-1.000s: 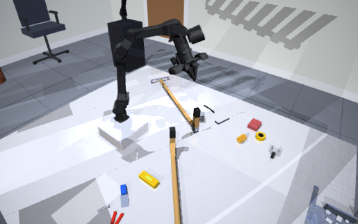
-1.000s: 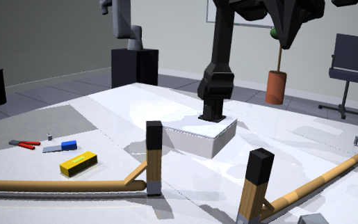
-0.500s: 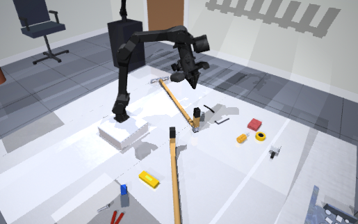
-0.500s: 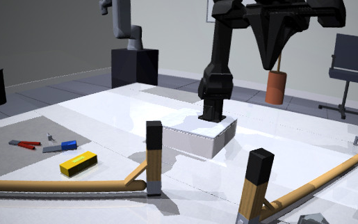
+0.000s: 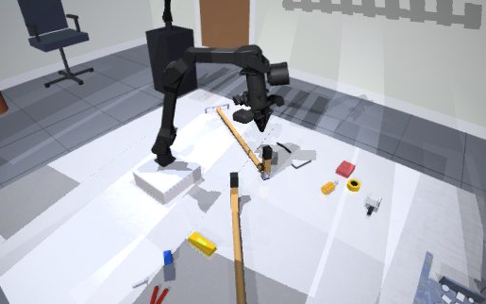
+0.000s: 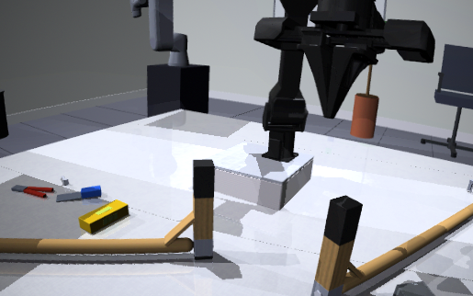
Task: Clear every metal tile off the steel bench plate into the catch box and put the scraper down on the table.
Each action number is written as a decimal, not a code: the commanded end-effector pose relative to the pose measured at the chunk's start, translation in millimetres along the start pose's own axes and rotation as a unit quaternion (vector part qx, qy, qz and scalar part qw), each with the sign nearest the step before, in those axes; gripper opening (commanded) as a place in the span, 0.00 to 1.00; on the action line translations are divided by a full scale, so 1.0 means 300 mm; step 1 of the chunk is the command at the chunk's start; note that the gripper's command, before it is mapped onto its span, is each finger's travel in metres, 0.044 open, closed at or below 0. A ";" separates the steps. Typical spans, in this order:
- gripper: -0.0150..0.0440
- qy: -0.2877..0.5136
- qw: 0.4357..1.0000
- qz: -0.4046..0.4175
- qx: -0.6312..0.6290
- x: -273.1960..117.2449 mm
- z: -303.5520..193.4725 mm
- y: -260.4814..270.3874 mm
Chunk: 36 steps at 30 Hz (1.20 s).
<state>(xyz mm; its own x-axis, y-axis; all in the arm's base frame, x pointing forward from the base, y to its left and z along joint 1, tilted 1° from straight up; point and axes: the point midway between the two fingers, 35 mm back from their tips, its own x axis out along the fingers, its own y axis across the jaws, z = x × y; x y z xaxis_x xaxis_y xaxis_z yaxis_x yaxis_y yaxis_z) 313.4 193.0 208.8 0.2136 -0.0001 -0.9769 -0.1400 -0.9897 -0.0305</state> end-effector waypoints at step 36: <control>0.25 -0.096 0.994 0.011 -0.060 0.220 -0.026 0.102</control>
<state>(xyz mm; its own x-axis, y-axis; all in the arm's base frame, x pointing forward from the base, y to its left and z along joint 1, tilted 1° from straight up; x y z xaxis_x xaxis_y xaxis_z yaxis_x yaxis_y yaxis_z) 330.6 161.2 155.4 0.0319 -0.0052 -0.9995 -0.0287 -0.9996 0.0043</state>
